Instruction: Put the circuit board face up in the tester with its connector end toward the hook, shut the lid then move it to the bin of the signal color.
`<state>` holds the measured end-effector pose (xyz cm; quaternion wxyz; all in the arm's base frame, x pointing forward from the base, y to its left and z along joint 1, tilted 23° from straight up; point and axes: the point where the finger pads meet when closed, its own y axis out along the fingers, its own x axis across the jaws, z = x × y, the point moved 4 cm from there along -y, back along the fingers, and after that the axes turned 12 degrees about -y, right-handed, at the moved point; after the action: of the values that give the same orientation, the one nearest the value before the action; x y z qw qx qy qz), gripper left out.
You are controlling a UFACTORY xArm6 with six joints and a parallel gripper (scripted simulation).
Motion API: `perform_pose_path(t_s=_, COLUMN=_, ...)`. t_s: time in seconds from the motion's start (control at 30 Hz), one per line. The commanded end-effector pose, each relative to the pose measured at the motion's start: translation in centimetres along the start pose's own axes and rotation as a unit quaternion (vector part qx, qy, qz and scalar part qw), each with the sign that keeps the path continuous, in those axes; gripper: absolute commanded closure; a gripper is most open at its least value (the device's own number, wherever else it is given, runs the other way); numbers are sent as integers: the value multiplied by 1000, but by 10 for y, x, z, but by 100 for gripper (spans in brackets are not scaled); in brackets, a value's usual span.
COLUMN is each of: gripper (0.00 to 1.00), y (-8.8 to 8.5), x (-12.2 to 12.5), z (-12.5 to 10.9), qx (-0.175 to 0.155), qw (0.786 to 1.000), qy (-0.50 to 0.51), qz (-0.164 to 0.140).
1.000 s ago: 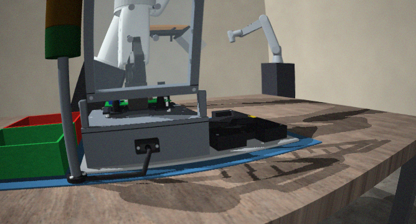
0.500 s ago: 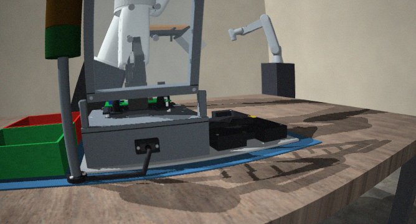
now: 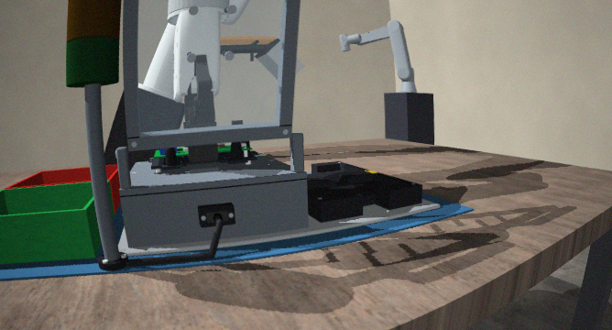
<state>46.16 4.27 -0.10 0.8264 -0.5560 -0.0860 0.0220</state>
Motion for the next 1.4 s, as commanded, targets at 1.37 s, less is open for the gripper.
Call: perform_pose_path(t_s=1.37, gripper=0, y=2, x=2, z=0, qx=-1, qw=1000, qy=0, qz=-2)
